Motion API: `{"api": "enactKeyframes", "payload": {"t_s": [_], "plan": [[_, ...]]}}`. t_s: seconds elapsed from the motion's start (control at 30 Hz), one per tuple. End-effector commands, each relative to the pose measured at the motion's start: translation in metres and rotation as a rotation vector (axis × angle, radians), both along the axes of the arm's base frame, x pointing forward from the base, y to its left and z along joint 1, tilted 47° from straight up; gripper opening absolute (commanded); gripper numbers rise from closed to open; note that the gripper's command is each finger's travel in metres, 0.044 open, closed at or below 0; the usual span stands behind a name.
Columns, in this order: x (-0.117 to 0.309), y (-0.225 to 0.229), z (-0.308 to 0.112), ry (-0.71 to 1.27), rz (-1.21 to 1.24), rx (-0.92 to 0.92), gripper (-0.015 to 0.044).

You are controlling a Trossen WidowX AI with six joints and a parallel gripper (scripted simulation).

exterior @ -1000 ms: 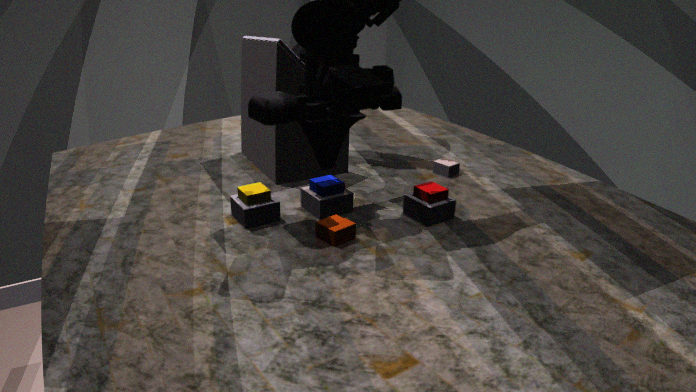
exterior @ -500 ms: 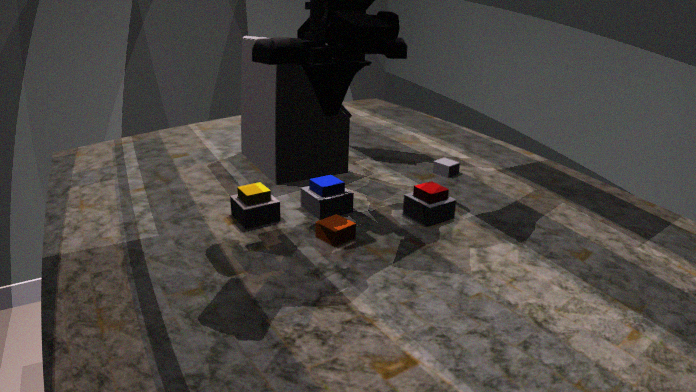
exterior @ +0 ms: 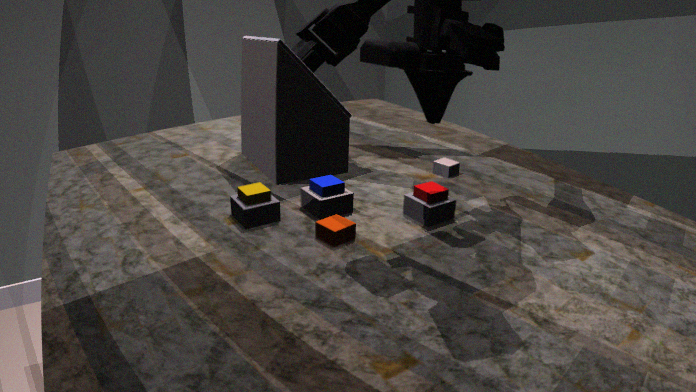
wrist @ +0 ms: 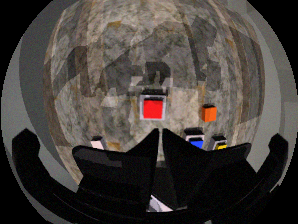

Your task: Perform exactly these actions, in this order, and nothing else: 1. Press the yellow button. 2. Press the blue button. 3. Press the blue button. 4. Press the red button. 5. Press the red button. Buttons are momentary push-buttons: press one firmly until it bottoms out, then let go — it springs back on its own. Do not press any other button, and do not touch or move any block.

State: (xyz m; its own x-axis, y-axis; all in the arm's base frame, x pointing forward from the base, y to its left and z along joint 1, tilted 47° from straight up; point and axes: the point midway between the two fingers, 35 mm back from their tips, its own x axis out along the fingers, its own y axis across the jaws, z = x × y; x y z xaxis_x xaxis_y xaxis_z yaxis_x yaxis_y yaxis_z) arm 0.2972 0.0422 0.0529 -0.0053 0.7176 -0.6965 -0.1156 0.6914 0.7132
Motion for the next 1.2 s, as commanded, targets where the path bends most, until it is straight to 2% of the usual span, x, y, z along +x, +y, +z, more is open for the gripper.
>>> {"api": "enactKeyframes", "payload": {"t_s": [0.0,0.1,1.17], "plan": [[0.001,0.029,-0.021,0.006,0.003,0.008,0.0020],[-0.001,0.046,-0.036,0.006,0.003,0.011,0.0020],[-0.002,0.070,-0.058,0.007,0.003,0.012,0.0020]]}}
